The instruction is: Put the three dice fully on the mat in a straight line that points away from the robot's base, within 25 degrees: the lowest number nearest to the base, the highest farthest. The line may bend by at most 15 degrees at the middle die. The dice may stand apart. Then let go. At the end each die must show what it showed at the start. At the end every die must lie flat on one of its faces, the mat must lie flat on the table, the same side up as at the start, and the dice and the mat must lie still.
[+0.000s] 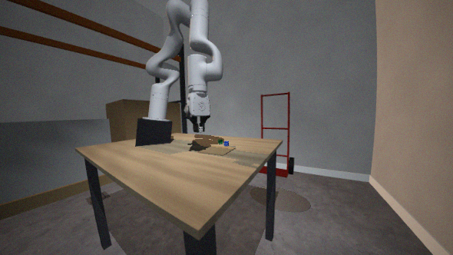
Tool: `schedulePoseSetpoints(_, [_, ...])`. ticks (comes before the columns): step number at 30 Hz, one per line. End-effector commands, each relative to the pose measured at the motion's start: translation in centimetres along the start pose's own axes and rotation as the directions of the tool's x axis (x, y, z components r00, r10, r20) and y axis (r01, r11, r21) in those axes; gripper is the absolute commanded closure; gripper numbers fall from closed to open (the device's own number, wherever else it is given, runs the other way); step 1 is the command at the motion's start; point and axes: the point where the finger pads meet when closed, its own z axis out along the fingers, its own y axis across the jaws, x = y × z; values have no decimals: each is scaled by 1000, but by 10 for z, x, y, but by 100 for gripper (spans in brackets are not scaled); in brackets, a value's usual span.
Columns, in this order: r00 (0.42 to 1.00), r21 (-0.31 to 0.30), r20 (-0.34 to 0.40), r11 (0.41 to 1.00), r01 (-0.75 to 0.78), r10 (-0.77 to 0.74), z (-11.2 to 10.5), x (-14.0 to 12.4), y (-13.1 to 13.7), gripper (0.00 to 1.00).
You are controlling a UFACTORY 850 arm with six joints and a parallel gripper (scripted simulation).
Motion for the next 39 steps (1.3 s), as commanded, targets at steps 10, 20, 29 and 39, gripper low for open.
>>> schedulePoseSetpoints(10, [977,0,10,977,215,-215,-5,25,80,79])
schedulePoseSetpoints(20, [977,0,10,977,215,-215,-4,25,80,79])
schedulePoseSetpoints(29, [977,-1,11,977,215,-215,4,25,80,79])
schedulePoseSetpoints(39, [977,-1,11,977,215,-215,33,25,80,79])
